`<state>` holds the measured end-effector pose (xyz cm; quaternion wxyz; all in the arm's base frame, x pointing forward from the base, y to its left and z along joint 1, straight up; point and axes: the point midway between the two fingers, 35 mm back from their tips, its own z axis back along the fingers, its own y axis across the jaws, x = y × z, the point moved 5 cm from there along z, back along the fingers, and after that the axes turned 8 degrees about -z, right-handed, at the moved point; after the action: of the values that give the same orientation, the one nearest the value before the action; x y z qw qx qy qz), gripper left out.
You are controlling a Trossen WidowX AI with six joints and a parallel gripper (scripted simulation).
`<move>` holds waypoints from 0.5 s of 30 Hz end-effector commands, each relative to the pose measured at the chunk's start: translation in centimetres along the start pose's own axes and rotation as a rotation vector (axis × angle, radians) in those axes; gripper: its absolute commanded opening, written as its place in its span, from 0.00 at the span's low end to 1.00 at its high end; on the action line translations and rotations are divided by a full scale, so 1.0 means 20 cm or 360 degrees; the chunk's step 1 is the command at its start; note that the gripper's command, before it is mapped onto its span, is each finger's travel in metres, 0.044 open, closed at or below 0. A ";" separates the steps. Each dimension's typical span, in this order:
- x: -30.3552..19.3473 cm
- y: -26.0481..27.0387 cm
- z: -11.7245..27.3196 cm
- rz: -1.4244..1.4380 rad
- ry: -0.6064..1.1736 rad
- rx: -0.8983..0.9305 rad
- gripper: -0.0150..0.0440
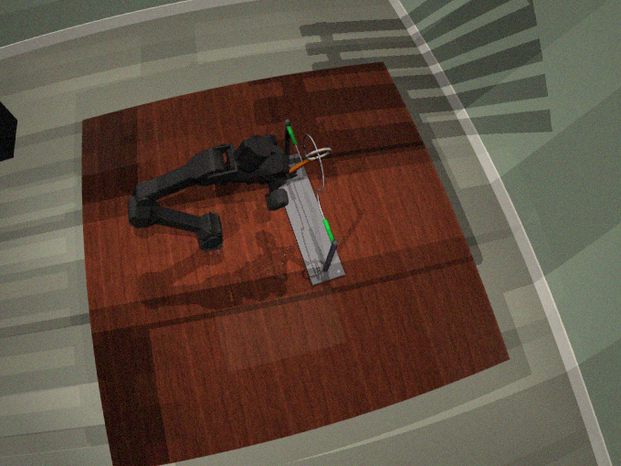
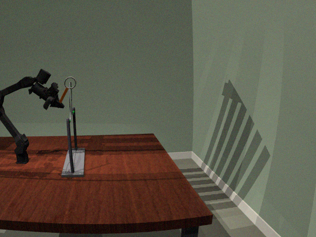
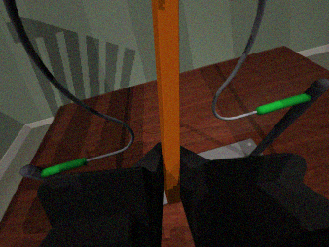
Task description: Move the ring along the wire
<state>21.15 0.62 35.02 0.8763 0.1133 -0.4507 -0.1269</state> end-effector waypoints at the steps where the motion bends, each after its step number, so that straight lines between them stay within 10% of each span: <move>1: 0.00 0.00 0.00 0.0078 -0.0024 -0.0050 0.00; 15: 0.00 -0.02 -0.01 0.0325 -0.0087 -0.0214 0.00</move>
<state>21.15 0.42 34.90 0.8785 0.0243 -0.4704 -0.0804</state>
